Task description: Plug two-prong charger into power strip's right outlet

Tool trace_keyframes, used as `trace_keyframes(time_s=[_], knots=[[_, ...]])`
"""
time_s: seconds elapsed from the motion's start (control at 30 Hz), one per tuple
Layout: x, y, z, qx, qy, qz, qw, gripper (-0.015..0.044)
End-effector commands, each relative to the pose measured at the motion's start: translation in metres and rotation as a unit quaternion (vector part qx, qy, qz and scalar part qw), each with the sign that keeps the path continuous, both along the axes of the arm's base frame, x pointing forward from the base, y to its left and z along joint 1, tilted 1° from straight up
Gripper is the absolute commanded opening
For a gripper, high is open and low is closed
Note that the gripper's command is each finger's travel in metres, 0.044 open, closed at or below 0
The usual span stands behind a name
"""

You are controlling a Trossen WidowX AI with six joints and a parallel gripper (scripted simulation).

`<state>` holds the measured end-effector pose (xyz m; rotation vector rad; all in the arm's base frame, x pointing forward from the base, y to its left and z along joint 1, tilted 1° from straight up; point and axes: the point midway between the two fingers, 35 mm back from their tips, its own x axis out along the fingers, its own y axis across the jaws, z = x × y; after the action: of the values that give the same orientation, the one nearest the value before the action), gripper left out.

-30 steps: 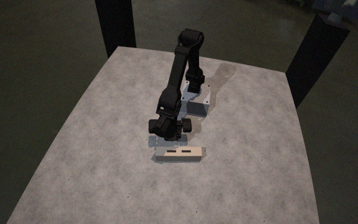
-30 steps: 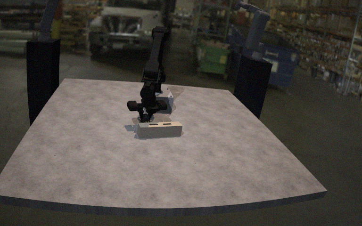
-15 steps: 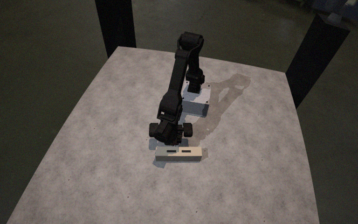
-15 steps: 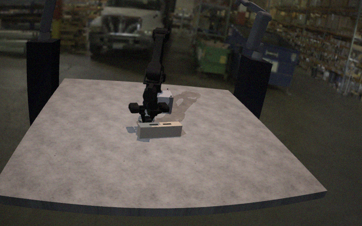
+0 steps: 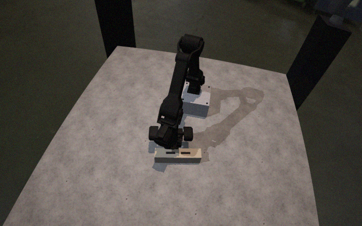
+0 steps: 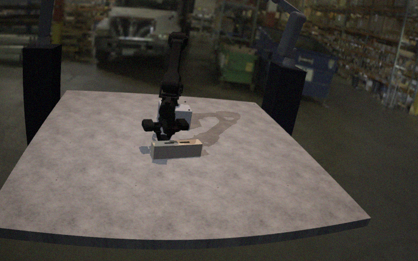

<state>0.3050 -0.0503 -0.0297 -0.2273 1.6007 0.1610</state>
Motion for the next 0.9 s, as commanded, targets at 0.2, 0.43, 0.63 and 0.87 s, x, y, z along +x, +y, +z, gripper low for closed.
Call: trace_keyframes(time_s=[0.2,0.43,0.63,0.87], knots=[[0.0015,0.0013,0.0000,0.002,0.001,-0.003,1.000,0.0000],[0.0036,0.0021,0.0001,0.002,0.000,-0.003,1.000,0.0000],[0.0052,0.0025,0.0002,0.002,0.000,-0.003,1.000,0.0000],[0.0071,0.0029,0.0004,0.002,0.000,-0.003,1.000,0.0000]])
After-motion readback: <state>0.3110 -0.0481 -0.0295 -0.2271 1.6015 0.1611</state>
